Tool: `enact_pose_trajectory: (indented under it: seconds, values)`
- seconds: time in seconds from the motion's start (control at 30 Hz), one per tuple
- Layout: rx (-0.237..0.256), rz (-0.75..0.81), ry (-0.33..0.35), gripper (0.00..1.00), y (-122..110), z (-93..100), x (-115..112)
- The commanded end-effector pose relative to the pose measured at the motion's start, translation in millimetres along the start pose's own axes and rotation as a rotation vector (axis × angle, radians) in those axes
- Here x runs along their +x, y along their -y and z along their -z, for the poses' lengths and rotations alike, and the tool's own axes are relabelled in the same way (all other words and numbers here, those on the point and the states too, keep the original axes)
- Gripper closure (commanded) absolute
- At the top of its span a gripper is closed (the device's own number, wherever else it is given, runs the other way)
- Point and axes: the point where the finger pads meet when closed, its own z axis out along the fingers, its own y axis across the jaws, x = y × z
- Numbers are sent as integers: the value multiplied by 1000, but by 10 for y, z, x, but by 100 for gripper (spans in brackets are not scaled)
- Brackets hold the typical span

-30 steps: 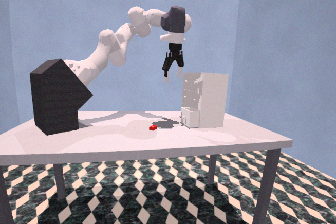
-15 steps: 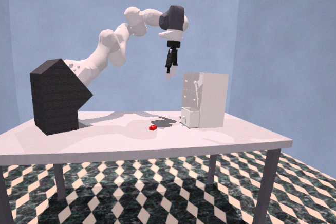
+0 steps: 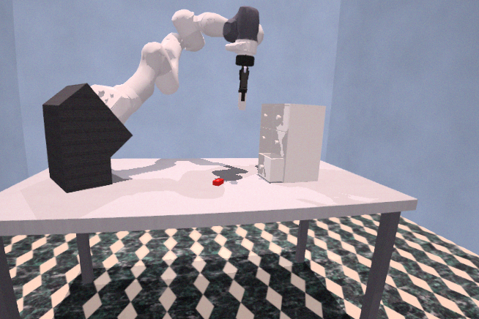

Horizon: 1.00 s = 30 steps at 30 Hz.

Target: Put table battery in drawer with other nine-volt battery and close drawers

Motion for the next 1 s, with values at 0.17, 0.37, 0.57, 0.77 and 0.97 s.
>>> enact_pose_trajectory:
  seconds: [0.17, 0.37, 0.57, 0.77, 0.97]
  values:
    - [39, 173, 13, 0, 58, 36, 23]
    - [57, 223, 16, 0, 62, 54, 42]
    - [69, 256, 17, 0, 64, 66, 54]
    - [74, 270, 18, 0, 65, 71, 59]
    - [77, 281, 18, 0, 66, 75, 63]
